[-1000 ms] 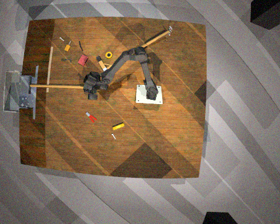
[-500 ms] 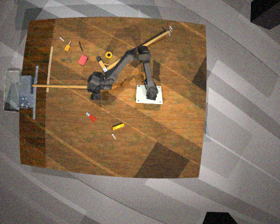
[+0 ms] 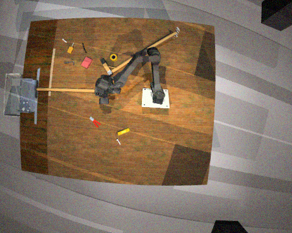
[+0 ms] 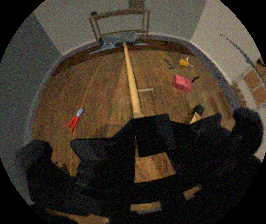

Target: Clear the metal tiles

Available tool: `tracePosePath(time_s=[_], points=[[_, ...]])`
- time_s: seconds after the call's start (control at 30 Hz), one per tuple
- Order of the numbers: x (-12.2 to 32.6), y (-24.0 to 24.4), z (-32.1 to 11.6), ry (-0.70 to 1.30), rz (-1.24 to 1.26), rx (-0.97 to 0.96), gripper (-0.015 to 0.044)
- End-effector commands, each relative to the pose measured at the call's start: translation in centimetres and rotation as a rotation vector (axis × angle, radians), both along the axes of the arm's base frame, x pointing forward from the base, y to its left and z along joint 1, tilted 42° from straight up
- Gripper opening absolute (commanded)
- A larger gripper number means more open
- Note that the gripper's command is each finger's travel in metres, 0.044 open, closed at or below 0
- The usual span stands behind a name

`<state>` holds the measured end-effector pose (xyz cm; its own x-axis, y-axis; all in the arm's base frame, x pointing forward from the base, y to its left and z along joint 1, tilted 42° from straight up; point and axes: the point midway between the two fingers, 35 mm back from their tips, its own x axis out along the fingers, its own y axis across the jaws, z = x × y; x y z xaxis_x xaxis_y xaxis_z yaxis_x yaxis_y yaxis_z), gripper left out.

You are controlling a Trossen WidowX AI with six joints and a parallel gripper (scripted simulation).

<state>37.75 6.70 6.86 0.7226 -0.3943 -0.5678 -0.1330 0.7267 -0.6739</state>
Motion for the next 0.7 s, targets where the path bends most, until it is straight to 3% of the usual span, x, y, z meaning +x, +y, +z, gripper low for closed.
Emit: tracePosePath(time_s=[0.0,0.67], points=[[-0.5,-0.1,0.4,-0.019,-0.002,0.008,0.0],[-3.6,-1.1,-0.2,-0.018,0.0,0.007,0.0]])
